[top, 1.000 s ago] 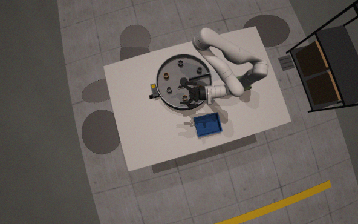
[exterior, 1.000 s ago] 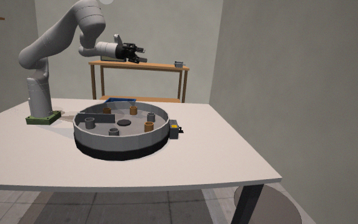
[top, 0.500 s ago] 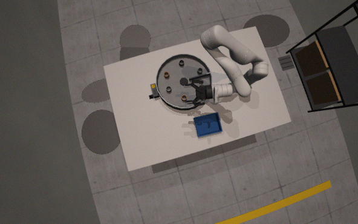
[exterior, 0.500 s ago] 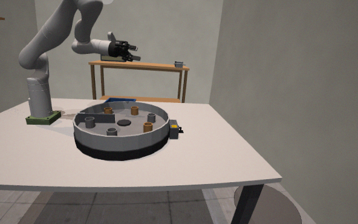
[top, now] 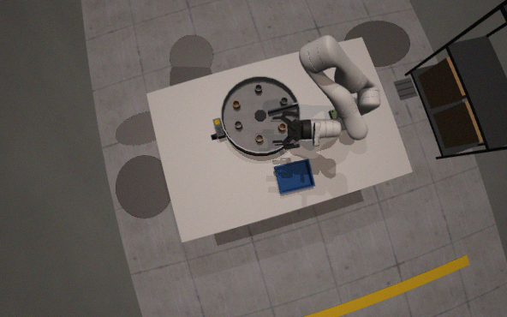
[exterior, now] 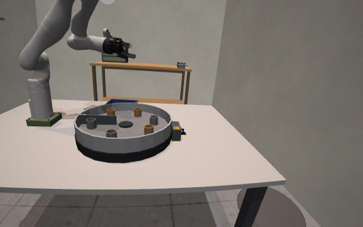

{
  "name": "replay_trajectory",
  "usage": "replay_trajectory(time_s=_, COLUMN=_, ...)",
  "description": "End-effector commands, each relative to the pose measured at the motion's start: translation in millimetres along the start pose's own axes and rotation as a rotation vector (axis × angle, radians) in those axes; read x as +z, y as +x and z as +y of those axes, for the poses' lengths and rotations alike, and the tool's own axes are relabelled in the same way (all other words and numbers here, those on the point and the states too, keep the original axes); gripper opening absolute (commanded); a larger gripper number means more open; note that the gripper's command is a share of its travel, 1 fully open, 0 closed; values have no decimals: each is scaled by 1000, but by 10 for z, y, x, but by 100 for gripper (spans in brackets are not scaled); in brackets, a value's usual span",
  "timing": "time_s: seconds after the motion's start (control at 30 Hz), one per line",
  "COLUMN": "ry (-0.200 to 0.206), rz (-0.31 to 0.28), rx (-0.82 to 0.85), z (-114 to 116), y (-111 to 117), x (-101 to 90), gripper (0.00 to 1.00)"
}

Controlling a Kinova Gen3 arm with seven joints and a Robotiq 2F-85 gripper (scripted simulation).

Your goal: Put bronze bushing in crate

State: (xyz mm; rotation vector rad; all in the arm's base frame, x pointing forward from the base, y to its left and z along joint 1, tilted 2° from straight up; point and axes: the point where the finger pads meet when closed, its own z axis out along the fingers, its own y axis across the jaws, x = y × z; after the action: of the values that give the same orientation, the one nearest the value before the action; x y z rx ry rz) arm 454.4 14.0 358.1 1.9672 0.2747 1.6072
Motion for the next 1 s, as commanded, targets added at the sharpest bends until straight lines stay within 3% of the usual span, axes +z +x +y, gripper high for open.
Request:
replay_trajectory(time_s=0.0, ry=1, rz=41, rx=6, z=78, y=82, x=-437, gripper=100)
replay_trajectory(time_s=0.4, ry=1, rz=41, rx=6, z=78, y=82, x=-437, gripper=100)
replay_trajectory(time_s=0.43, ry=11, rz=-81, rx=3, z=67, y=60, x=-404, gripper=100)
replay_trajectory(time_s=0.57, ry=112, rz=-238, rx=12, z=70, y=69, x=-424, gripper=100)
replay_trajectory(time_s=0.97, ry=112, rz=-238, rx=12, z=70, y=69, x=-424, gripper=100)
